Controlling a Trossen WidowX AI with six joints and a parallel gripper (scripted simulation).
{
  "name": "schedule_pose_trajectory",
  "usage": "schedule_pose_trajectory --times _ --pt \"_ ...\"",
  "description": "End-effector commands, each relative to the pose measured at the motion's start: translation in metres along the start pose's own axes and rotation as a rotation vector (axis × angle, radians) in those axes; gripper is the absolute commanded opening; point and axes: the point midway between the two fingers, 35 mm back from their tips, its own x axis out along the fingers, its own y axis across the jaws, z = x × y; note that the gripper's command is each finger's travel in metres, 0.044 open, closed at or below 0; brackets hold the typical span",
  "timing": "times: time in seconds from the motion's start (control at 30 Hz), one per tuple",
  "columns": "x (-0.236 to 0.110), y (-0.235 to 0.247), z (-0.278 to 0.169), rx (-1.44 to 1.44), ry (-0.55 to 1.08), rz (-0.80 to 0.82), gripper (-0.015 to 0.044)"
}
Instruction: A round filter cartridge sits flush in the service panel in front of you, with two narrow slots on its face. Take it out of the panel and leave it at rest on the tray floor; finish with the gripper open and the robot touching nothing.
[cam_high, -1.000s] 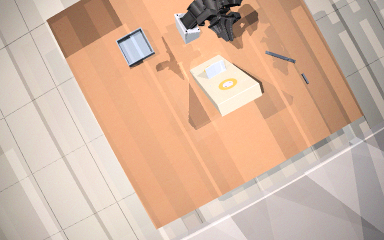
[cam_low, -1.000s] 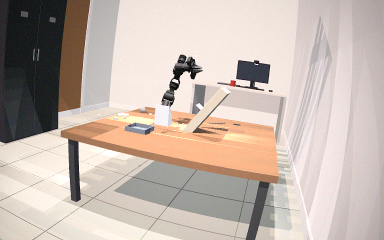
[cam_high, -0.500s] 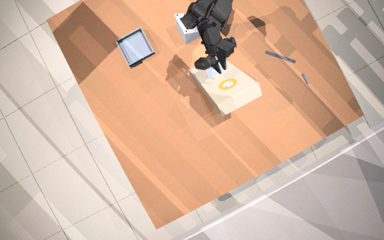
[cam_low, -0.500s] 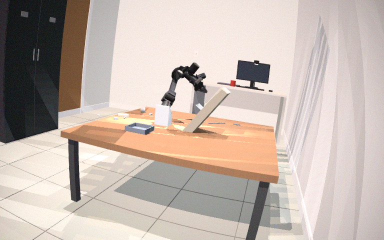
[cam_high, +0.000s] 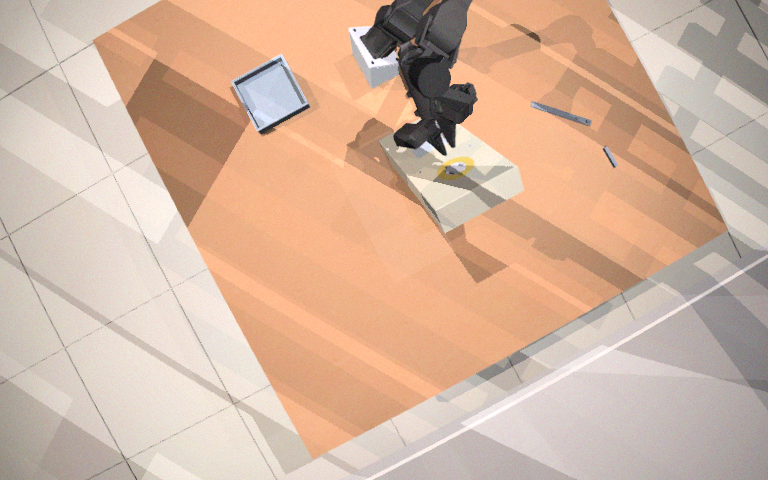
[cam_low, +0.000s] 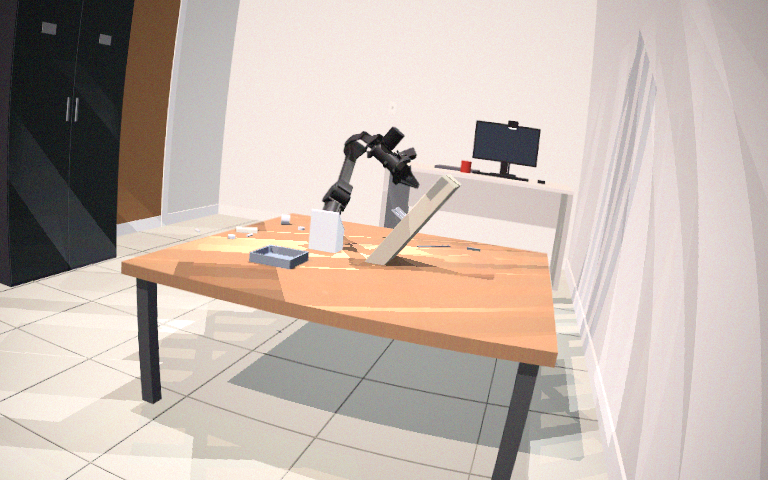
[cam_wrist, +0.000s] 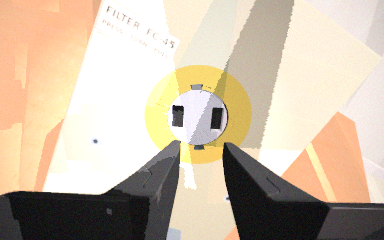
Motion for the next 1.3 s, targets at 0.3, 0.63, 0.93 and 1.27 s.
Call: schedule_pose_trajectory --times 0.3,0.63,0.93,1.27 --pt "0.02 -0.001 -0.001 0.005 0.003 -0.006 0.0117" --pt "0.036 0.001 -0.001 0.006 -0.004 -0.004 0.0117" --pt "0.038 0.0 -0.001 0.006 -0.005 -0.004 0.0117" --pt "0.038 0.0 0.0 0.006 -0.005 -0.004 0.0117"
